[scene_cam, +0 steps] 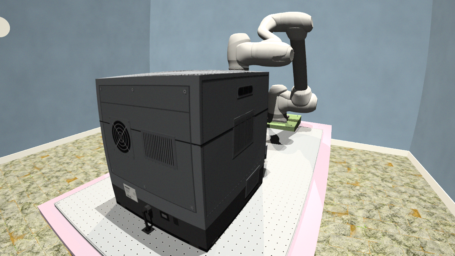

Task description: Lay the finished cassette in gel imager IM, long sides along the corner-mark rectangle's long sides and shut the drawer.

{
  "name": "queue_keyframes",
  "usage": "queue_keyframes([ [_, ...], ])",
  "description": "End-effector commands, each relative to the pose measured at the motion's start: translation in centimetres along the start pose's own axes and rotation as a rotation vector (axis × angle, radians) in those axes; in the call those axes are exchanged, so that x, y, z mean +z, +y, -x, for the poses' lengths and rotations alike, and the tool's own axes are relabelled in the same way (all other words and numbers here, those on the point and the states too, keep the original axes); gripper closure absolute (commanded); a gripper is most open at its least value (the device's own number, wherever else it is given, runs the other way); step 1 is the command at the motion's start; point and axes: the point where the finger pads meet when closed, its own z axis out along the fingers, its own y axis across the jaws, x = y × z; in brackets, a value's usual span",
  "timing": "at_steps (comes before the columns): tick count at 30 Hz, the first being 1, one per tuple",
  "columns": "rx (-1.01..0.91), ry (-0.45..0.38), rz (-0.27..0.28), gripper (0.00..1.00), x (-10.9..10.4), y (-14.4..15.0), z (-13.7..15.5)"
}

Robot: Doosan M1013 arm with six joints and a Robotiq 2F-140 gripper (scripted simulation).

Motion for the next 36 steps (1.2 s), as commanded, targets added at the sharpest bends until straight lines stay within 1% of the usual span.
queue_keyframes([
  [1,0.0,0.0,0.0,0.38,-0.2,0.3,0.0],
  [27,0.0,0.0,0.0,0.38,-1.8,3.0,0.0],
  [36,0.0,0.0,0.0,0.38,-2.0,3.4,0.0],
])
